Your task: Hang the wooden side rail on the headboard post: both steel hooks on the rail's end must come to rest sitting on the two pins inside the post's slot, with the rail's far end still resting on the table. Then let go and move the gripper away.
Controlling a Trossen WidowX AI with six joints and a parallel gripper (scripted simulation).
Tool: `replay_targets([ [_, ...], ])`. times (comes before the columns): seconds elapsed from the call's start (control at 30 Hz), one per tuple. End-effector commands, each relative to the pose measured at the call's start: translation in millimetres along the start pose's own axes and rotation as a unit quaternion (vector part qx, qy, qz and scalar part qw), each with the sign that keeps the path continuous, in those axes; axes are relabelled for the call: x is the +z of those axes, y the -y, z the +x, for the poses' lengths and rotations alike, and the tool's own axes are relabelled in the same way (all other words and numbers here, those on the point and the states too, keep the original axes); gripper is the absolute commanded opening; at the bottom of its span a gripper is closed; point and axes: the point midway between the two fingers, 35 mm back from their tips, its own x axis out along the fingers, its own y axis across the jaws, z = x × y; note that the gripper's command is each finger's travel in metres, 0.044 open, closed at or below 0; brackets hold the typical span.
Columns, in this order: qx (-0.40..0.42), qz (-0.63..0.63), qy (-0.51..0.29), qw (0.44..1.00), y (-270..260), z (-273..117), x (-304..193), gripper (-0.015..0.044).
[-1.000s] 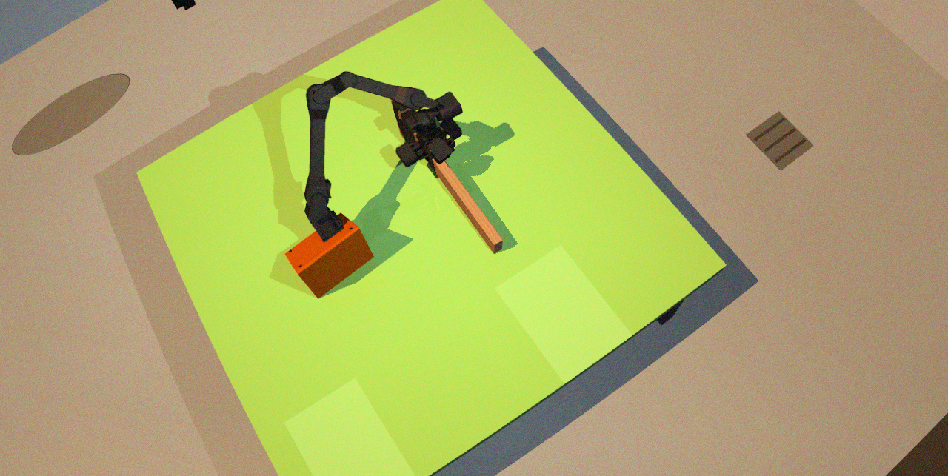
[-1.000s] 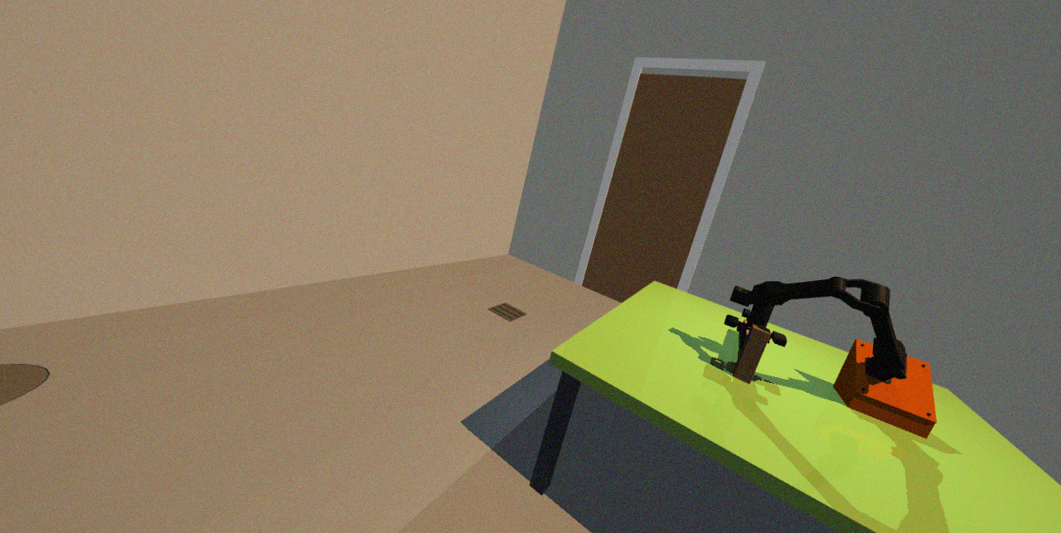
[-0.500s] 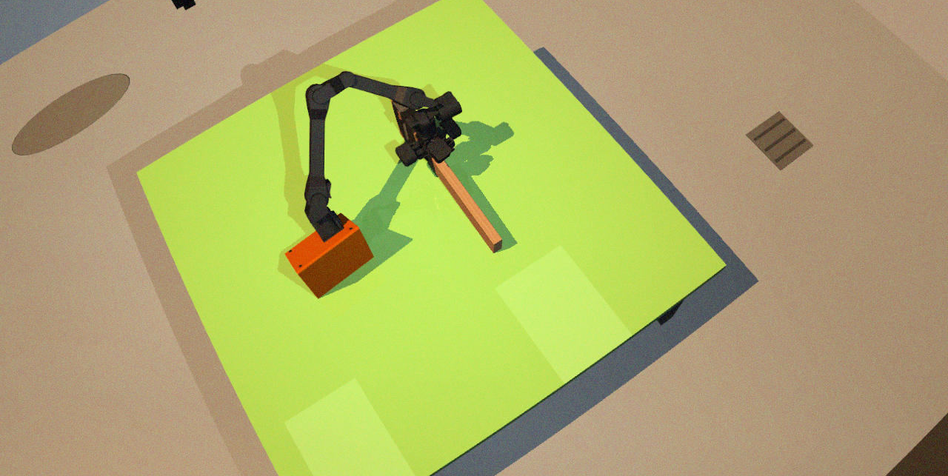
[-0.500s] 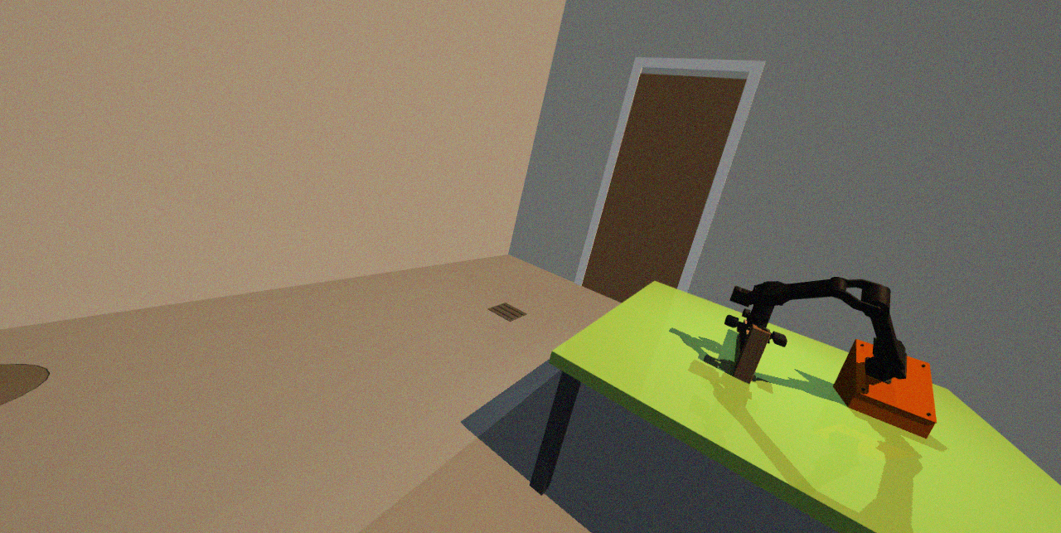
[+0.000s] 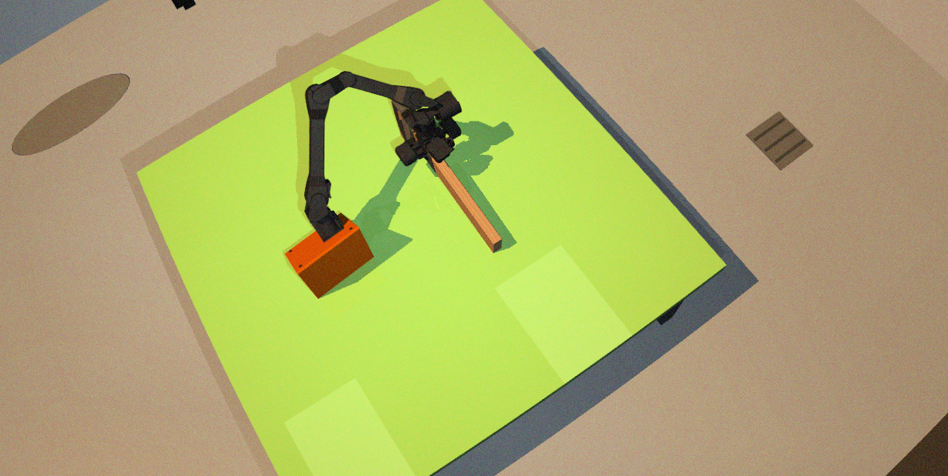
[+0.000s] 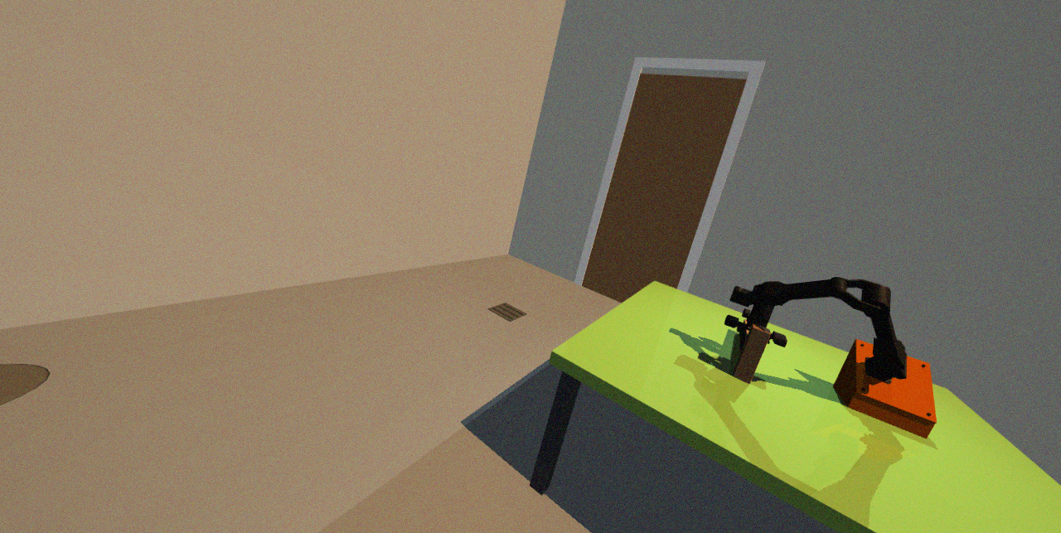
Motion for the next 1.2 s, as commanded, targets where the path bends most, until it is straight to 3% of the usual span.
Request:
replay_targets([
  [0.0,0.004,0.001,-0.001,1.0,-1.4,-2.4,-1.1,0.0],
  [1.17,0.004,0.0,-0.001,1.0,-1.9,-3.5,-4.9,0.0],
])
